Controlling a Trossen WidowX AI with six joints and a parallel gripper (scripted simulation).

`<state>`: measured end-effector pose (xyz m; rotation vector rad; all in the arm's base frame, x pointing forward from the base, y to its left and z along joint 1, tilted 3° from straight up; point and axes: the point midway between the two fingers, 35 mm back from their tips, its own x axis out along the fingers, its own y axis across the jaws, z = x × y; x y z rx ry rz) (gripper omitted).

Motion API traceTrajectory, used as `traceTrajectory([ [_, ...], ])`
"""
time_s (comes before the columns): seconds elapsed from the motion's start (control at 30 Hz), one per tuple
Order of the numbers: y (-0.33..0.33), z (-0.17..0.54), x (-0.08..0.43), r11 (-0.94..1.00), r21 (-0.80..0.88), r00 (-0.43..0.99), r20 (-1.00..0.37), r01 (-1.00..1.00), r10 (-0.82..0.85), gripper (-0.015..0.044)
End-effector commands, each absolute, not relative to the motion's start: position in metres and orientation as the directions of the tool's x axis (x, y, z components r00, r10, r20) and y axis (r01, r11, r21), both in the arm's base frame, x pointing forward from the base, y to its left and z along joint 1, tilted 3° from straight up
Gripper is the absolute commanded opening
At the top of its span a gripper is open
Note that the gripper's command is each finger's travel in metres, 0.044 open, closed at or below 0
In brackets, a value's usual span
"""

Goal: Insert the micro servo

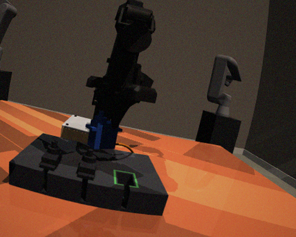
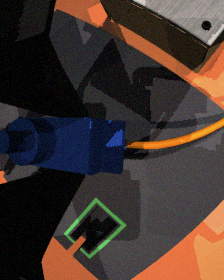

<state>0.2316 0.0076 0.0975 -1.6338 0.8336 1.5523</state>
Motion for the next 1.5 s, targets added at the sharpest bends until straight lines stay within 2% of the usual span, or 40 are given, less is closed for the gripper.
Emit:
traceTrajectory([
  [0.0, 0.023, 0.099, 0.233, -0.529, -0.070, 0.071, -0.997, -0.846, 0.020, 0.0000],
  [0.43, 0.052, 0.100, 0.235, -0.480, -0.073, 0.071, -0.997, -0.874, 0.023, 0.0000],
  [0.97, 0.052, 0.100, 0.235, 0.047, -0.070, 0.071, -0.997, -0.996, 0.023, 0.0000],
  [1.47, 0.052, 0.100, 0.235, 0.540, -0.047, 0.071, -0.997, -0.841, 0.023, 0.0000],
])
